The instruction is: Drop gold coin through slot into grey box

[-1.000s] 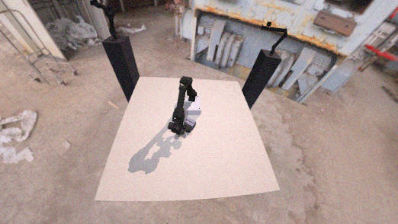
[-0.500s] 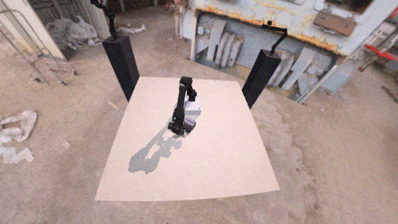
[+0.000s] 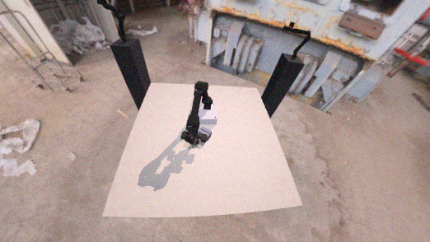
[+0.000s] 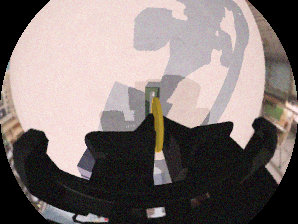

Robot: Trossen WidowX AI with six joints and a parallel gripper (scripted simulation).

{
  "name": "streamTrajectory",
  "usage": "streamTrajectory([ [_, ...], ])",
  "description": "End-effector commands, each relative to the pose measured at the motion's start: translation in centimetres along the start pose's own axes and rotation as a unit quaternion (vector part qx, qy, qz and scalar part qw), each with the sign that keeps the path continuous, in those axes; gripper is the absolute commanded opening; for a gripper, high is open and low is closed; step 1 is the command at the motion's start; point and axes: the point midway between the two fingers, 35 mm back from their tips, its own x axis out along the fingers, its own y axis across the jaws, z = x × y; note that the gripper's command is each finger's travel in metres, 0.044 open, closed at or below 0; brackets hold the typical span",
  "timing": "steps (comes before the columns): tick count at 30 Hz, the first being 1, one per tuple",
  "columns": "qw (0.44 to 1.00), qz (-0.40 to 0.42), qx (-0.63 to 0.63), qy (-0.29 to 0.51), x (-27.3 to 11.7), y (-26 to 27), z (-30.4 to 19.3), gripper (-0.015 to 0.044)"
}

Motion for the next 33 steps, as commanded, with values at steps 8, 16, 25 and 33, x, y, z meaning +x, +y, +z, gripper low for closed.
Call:
streamTrajectory([
  [8,1.0,0.001,0.003,0.001,-3.1,0.0,0.2,0.0],
  [16,1.0,0.0,0.006,0.005,-5.1,0.0,0.1,0.0],
  [25,1.0,0.0,0.009,0.01,-7.4,0.0,-0.2,0.0],
  [33,0.999,0.0,-0.032,0.011,-7.8,-0.1,-0.2,0.0],
])
